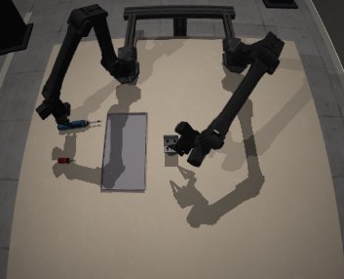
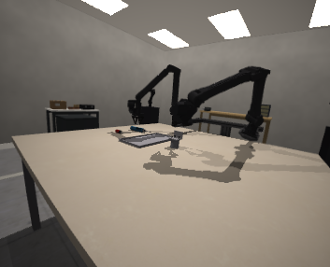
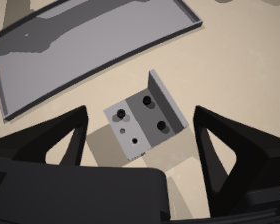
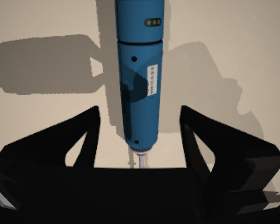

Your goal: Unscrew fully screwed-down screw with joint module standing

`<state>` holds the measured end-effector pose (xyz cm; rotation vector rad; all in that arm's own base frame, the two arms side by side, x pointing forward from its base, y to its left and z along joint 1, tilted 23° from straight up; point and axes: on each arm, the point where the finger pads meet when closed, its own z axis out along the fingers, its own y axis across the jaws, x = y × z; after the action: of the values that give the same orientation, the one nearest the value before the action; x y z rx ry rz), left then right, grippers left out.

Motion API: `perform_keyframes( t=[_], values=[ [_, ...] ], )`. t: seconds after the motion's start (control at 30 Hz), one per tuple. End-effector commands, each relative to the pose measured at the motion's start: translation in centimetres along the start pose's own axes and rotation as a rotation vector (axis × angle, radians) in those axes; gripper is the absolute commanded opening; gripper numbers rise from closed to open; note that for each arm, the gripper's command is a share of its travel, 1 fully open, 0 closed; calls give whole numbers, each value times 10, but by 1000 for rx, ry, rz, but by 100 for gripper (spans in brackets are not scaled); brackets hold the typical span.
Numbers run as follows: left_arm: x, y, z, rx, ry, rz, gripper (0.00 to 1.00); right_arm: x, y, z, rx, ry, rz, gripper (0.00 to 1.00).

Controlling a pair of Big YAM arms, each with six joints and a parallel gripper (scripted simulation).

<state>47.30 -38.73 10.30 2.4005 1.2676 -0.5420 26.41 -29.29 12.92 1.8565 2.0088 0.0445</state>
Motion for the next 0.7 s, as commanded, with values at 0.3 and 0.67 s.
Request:
perform_keyframes(
  t=[0.3, 0.67],
  values=[
    [-34, 17, -15, -122, 96, -6, 86, -9, 7, -8, -15, -19, -5, 65],
    [-34, 40, -31, -253, 218, -48, 86, -9, 7, -8, -15, -19, -5, 65]
  ],
)
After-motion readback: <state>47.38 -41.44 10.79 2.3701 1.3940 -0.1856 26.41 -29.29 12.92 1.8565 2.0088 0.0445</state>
